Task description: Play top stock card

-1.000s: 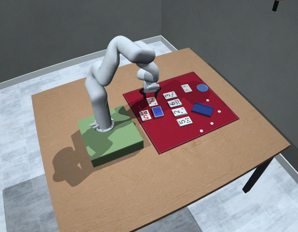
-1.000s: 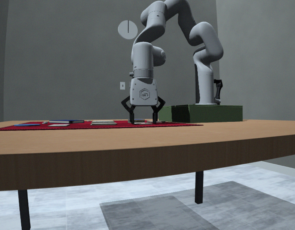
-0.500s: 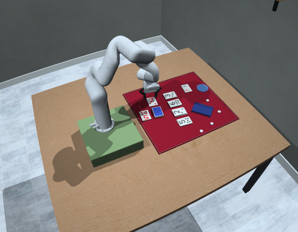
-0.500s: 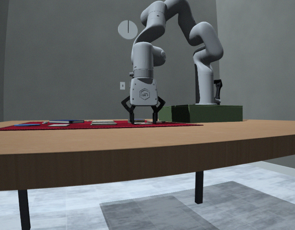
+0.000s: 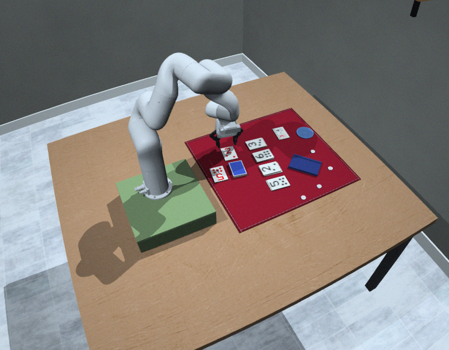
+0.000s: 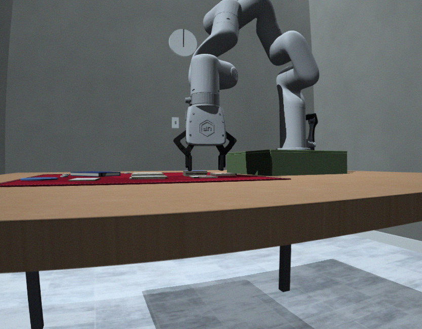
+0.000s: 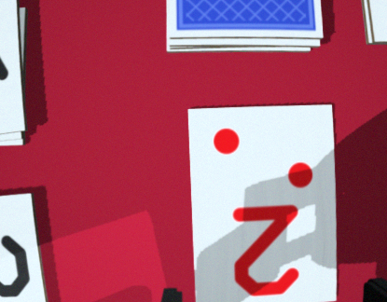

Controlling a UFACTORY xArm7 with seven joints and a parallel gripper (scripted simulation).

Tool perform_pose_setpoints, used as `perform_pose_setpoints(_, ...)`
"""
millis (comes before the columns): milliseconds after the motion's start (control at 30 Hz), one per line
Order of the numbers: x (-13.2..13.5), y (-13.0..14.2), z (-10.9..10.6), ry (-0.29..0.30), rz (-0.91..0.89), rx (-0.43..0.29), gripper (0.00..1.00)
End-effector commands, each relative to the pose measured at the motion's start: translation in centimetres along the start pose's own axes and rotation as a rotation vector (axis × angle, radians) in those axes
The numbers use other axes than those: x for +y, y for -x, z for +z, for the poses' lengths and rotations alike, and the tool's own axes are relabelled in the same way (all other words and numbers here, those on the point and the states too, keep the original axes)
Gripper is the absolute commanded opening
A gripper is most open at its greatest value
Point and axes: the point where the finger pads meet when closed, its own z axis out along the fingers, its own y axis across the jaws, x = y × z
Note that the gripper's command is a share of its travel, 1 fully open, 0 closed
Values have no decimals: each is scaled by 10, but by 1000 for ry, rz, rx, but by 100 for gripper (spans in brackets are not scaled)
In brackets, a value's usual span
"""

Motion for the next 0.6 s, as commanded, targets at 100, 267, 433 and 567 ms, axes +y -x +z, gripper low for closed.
perform_pose_setpoints(100,-1,1,-25,-3,0,-3,87)
perform_pose_setpoints(267,-1,1,-48,-3,0,-3,87)
perform_pose_setpoints(433,-1,0,-66,-3,0,-3,87)
perform_pose_setpoints(567,-1,0,-72,-3,0,-3,87)
